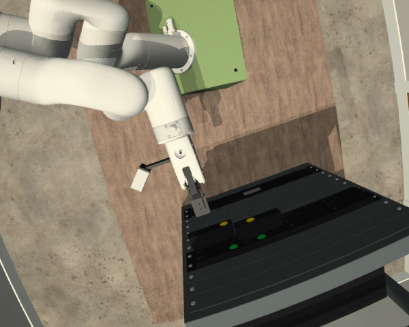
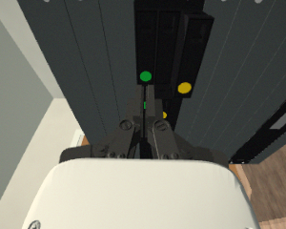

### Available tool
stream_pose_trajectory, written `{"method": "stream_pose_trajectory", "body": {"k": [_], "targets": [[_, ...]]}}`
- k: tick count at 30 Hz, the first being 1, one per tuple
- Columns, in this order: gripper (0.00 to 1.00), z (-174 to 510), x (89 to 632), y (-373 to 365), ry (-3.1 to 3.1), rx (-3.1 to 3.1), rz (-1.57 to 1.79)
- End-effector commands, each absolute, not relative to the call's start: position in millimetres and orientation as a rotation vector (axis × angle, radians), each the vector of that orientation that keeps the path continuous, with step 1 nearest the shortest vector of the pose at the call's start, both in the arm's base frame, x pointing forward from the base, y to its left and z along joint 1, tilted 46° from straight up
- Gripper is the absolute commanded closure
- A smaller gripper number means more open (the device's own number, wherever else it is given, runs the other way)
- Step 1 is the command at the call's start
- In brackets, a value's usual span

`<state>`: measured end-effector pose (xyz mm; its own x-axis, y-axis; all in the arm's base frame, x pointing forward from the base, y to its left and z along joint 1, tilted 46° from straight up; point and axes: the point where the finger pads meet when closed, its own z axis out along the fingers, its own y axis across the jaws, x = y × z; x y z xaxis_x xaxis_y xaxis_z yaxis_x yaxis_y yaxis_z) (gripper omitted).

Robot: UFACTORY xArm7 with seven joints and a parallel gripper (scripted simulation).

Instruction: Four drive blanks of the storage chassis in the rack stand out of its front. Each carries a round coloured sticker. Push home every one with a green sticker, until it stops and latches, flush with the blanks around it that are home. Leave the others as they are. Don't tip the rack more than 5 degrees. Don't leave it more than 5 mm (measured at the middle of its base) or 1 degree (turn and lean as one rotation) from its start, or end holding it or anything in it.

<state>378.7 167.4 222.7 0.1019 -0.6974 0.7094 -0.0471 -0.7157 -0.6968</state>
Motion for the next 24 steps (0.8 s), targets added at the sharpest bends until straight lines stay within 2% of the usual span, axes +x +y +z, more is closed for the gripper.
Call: {"method": "stream_pose_trajectory", "body": {"k": [1,24], "targets": [[1.00,225.0,370.4,168.2,0.723,-1.870,-1.659],[1.00,235.8,264.8,163.7,0.723,-1.870,-1.659]]}}
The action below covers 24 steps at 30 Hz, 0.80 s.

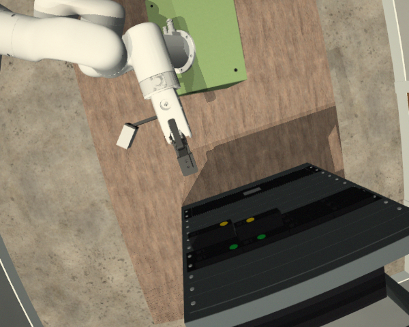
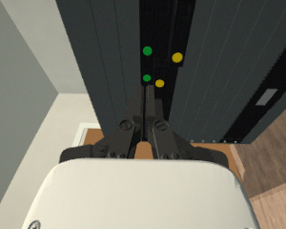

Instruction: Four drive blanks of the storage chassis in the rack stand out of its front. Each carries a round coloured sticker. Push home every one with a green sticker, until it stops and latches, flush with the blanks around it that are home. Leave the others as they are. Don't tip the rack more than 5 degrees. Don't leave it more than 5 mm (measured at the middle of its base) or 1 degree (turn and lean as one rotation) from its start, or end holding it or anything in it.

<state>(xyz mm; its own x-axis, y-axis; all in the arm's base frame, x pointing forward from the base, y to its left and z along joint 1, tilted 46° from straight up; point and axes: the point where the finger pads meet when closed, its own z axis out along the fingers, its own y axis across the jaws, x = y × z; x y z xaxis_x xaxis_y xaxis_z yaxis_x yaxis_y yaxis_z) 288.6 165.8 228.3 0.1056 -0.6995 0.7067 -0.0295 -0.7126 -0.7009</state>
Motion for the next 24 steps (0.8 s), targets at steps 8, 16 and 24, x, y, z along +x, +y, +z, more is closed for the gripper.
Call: {"method": "stream_pose_trajectory", "body": {"k": [8,16,24], "targets": [[1.00,238.3,240.1,162.6,0.723,-1.870,-1.659],[1.00,239.1,232.2,162.3,0.724,-1.870,-1.659],[1.00,239.1,232.1,162.3,0.724,-1.870,-1.659]]}}
